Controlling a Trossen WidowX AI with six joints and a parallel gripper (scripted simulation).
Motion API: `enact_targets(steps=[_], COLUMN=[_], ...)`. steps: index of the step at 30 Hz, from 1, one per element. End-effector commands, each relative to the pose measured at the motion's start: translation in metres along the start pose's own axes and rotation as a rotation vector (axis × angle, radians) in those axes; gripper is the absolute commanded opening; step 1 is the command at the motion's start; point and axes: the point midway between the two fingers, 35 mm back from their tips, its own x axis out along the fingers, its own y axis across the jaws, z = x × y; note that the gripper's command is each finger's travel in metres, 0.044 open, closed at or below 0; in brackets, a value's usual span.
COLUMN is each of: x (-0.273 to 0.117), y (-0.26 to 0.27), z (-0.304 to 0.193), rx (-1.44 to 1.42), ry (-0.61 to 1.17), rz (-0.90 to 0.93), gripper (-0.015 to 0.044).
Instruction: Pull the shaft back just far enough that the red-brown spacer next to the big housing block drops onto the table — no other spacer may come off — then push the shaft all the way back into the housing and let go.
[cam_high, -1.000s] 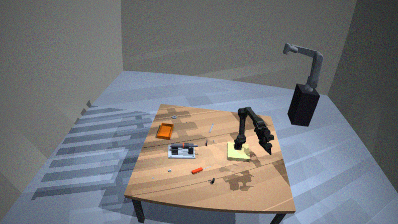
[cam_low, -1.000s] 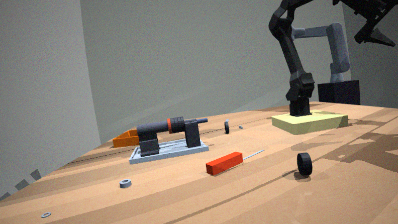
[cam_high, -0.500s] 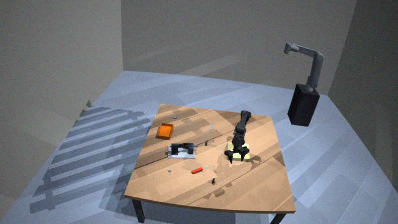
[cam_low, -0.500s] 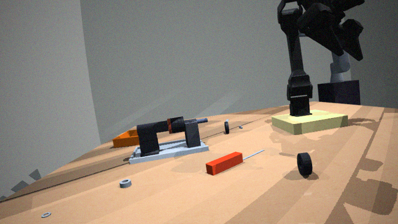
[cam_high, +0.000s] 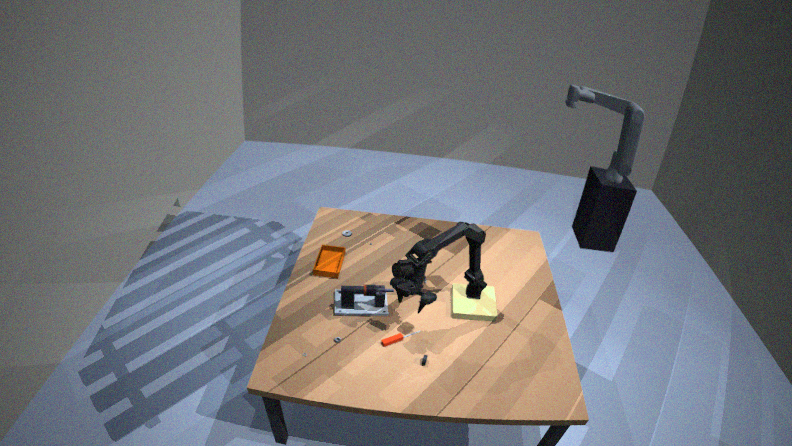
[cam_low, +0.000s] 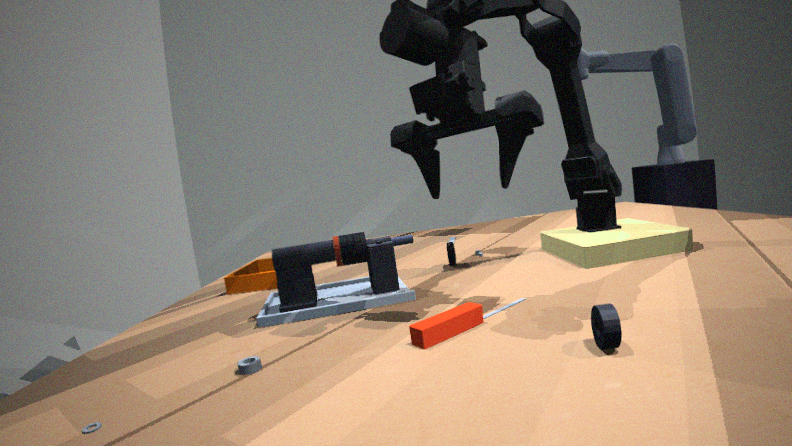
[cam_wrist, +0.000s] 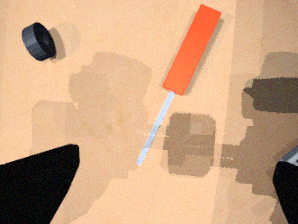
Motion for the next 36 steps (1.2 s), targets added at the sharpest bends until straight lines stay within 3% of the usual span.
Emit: enact_targets(steps=[1, 9, 36], x=[0.008, 0.016, 0.015], y=[-0.061, -0.161, -0.165], z=[-0.020, -0.082, -0.088], rx=[0.276, 0.785, 0.795], ry=[0.063, 0.180, 0.183], rz=[-0.048, -0.142, -0.144], gripper=[0.0440, 0.0440, 0.0440])
